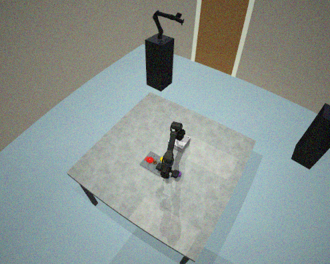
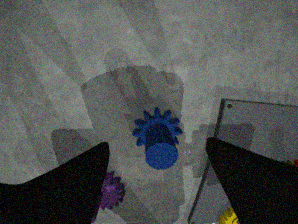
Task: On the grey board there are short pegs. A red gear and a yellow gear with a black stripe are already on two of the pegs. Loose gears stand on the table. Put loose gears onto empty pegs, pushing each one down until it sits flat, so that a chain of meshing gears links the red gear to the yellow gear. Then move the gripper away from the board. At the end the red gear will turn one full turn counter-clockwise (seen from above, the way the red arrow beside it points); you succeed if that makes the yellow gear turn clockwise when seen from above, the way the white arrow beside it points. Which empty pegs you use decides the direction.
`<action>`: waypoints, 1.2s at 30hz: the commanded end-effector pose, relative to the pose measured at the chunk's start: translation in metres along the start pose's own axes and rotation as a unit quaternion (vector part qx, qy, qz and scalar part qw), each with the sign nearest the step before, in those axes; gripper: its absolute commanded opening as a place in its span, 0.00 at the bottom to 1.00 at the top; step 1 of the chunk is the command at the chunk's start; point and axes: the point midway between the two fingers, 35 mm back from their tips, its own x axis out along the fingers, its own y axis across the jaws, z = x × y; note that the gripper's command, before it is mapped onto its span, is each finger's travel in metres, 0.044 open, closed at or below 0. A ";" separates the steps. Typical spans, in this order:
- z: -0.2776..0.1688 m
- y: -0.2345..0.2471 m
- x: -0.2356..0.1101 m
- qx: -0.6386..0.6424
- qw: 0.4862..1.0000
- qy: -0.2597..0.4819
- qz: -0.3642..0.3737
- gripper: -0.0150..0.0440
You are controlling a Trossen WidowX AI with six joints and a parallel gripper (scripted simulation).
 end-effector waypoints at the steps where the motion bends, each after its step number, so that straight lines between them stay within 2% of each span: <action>1: 0.000 -0.001 0.001 0.001 1.000 0.000 -0.002 0.69; 8: 0.000 -0.001 0.001 0.001 1.000 0.000 -0.002 0.38; 15: 0.000 -0.001 0.001 0.001 1.000 0.000 -0.002 0.30; 16: 0.000 -0.001 0.001 0.001 1.000 0.000 -0.002 0.25; 24: 0.001 0.000 -0.009 0.004 1.000 0.003 -0.002 0.25; 36: 0.006 0.001 -0.042 0.003 1.000 0.002 -0.002 0.25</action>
